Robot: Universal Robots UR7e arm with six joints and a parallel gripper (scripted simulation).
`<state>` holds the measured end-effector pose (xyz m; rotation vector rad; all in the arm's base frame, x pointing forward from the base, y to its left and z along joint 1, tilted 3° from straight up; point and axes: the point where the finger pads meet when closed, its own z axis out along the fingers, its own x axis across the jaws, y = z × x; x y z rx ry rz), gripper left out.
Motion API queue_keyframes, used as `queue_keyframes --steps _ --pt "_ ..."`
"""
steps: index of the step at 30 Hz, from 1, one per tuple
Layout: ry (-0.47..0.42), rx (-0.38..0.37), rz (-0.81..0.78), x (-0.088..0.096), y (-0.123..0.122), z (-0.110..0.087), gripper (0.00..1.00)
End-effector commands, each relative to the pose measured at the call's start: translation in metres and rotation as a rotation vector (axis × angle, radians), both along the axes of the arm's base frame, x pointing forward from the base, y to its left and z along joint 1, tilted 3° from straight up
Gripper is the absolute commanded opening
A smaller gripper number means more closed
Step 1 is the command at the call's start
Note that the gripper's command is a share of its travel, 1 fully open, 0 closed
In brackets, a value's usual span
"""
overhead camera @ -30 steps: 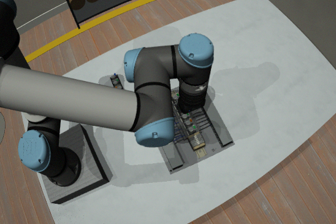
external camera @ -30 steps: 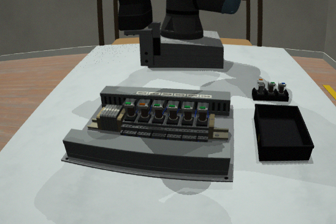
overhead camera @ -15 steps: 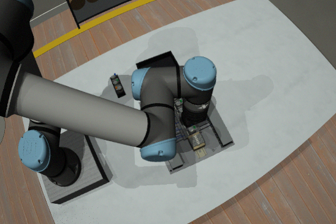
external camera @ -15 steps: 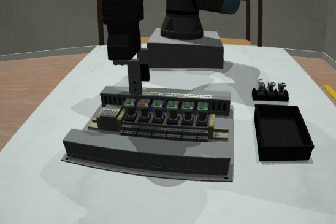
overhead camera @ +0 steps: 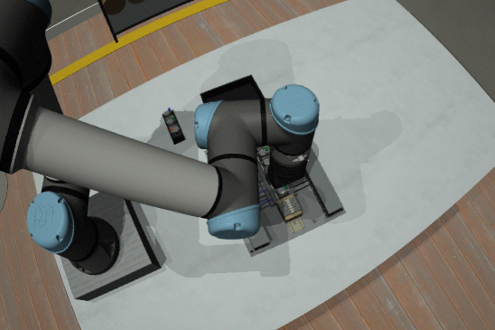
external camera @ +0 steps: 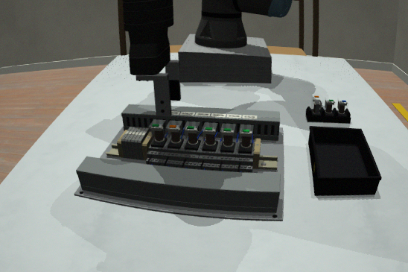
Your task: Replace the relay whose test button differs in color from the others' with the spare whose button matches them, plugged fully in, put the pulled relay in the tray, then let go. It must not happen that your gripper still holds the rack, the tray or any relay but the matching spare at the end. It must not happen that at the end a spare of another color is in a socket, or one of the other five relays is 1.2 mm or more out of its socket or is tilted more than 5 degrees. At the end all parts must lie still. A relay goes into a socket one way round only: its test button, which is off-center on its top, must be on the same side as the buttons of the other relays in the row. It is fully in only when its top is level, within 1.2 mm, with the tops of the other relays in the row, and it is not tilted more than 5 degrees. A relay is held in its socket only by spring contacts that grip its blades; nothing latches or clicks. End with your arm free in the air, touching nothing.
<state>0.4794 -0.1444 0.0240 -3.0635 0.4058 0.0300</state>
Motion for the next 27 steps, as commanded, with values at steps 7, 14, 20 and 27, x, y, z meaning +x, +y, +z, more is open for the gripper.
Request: queue_keyframes --steps 7,14,20,27 --pt "-0.002 -0.001 0.0 0.0006 0.0002 0.0018 1.0" --pt "-0.002 -0.001 0.0 0.0012 0.0022 0.0071 1.0" --pt "-0.002 -0.001 0.0 0.0012 0.0022 0.0071 1.0" --pt "-0.002 -0.001 0.0 0.0015 0.0032 0.0097 1.0"
